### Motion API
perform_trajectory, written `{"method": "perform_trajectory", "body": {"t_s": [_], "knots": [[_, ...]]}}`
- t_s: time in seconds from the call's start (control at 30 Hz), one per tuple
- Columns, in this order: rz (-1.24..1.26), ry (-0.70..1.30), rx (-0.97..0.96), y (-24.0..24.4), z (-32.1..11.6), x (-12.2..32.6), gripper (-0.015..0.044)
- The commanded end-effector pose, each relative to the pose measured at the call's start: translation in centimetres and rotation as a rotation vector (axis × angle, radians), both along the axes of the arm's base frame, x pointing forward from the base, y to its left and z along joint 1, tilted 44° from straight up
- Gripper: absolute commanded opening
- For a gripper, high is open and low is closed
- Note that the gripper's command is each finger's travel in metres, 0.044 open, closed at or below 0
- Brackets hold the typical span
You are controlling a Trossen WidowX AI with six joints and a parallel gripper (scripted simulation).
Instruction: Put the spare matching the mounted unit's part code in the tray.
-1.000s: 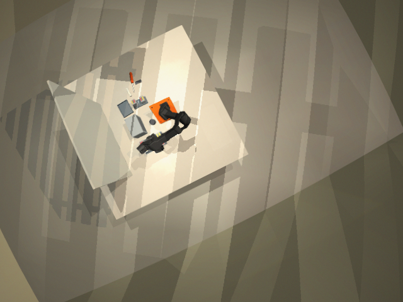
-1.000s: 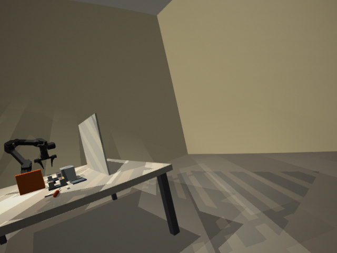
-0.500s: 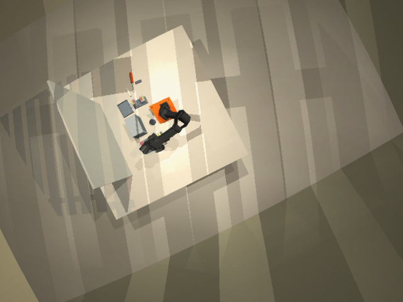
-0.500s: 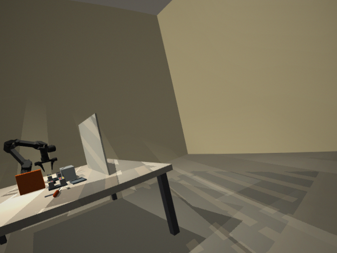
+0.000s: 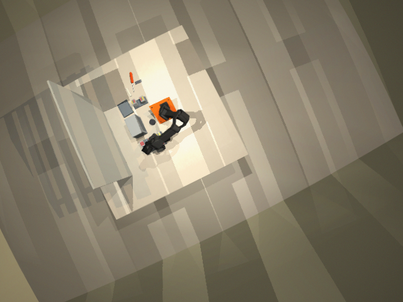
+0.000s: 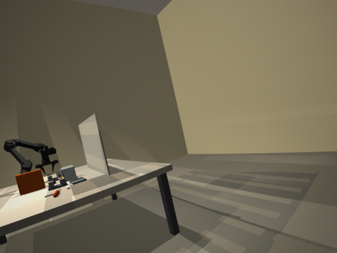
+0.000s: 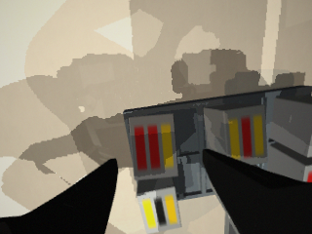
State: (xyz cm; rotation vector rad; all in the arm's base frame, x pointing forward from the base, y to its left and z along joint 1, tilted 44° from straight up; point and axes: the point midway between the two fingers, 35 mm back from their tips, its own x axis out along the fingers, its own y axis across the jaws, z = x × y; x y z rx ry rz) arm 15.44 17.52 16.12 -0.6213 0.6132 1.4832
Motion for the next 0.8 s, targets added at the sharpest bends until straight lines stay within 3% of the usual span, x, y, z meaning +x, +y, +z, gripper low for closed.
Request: {"method": "perform_trajectory", "body": {"t_s": [0.0,0.77], "knots": [[-0.001,0.007,-0.008,0.4,-0.6,0.0,0.0300],[-0.004,0.008,0.002,3.1,-3.1,-0.3,0.0300]]}}
